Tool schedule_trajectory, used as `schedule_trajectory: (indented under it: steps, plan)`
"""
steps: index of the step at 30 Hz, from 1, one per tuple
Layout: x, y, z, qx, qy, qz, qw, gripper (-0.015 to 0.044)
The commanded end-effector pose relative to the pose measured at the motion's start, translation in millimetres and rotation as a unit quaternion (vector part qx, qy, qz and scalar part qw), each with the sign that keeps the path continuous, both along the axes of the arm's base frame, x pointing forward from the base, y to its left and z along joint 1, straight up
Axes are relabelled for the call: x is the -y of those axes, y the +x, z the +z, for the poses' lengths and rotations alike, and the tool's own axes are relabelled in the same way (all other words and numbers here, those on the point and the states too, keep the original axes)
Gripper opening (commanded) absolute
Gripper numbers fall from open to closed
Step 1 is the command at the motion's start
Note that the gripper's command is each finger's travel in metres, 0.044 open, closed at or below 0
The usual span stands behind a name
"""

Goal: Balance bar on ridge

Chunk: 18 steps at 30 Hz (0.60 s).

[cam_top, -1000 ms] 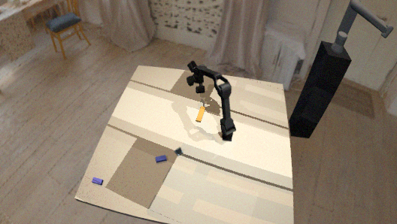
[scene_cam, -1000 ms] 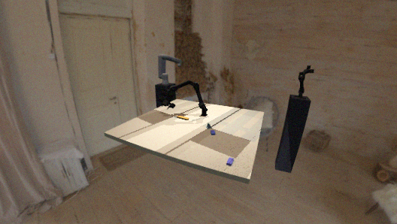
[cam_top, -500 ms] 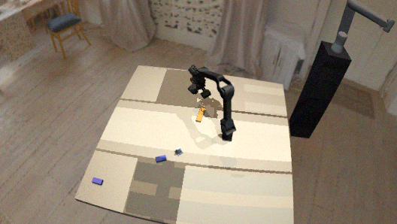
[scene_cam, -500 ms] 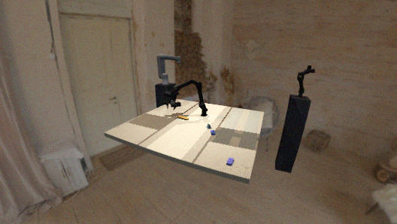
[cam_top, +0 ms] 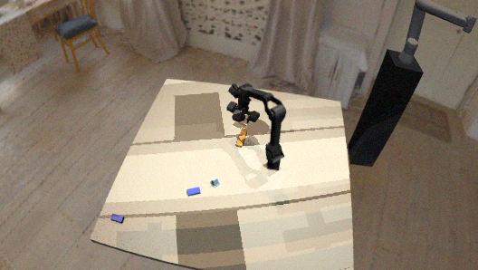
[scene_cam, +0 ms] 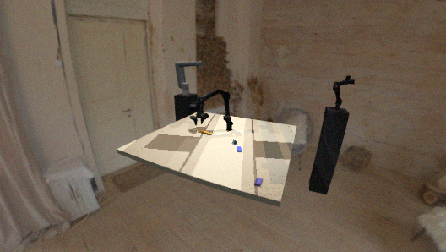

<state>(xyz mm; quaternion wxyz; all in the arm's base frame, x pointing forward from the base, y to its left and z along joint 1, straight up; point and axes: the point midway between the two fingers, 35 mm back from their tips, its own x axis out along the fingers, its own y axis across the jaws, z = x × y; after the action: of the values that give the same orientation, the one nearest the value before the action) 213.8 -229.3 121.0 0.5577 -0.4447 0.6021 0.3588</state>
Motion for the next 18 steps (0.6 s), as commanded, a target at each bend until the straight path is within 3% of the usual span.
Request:
schedule_trajectory:
  steps: [1,6,11,18]
  plan:
    - [-17,-5,-2,-0.006,0.026,0.059,0.998,0.0315]
    - [-36,-11,-3,-0.009,0.055,0.128,0.990,0.0315]
    - [-36,-11,-4,-0.009,0.056,0.131,0.990,0.0315]
    - [-35,-10,-37,-0.009,0.056,0.131,0.990,0.0315]
